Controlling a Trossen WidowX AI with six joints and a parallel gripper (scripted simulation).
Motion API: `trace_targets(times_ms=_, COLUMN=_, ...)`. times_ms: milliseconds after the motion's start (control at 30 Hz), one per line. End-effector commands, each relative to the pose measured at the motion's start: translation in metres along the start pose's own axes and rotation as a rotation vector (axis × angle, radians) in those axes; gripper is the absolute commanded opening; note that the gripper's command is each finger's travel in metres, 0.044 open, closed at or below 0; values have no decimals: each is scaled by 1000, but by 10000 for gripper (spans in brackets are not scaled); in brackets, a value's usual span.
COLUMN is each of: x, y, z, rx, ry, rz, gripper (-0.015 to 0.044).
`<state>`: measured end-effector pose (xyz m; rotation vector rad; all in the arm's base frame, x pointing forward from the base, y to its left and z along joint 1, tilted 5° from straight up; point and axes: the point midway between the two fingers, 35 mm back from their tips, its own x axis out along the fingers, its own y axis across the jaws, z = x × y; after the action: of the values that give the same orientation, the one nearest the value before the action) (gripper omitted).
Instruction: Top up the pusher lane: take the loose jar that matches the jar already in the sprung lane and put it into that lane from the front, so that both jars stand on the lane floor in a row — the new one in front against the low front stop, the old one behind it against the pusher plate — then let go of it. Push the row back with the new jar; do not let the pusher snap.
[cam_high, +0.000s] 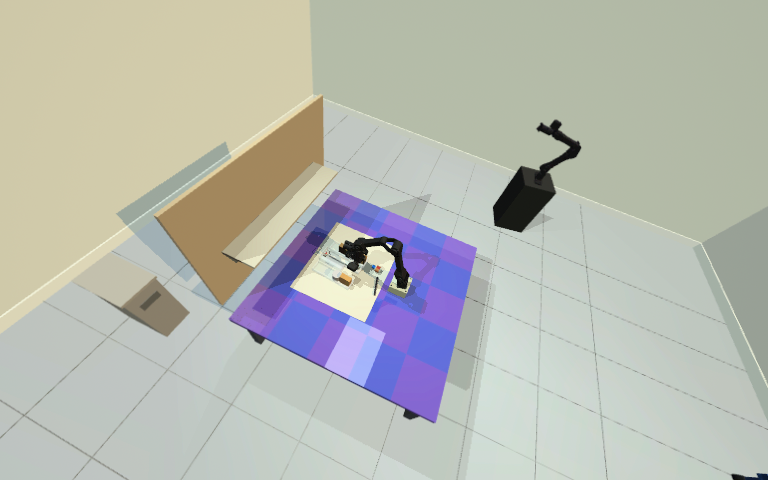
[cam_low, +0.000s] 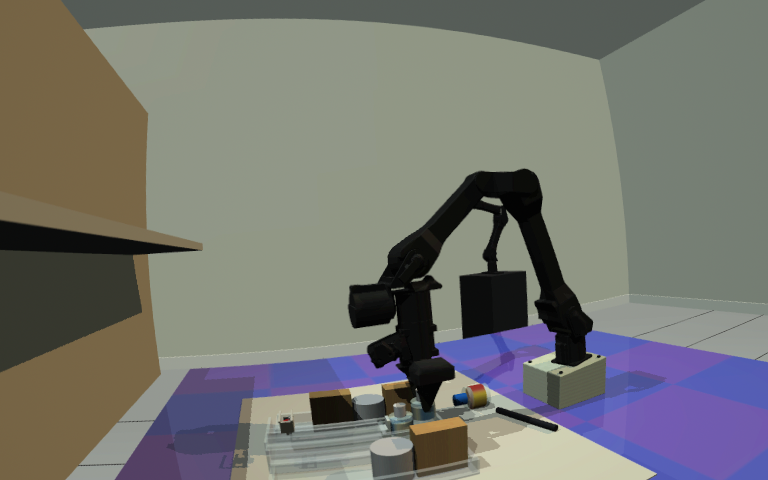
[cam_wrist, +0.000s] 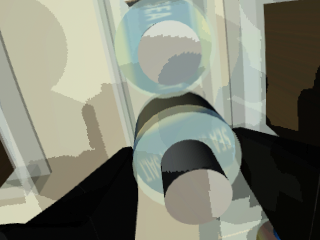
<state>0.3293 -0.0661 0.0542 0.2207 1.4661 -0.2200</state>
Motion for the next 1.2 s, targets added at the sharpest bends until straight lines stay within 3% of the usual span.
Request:
trace_targets(times_ms=0, x=0, y=0, z=7, rx=-4, ry=-26, rz=-1, gripper=0)
trace_targets(times_ms=1167, x=12, y=0, z=7, rx=-4, ry=-26, rz=-1, gripper=0)
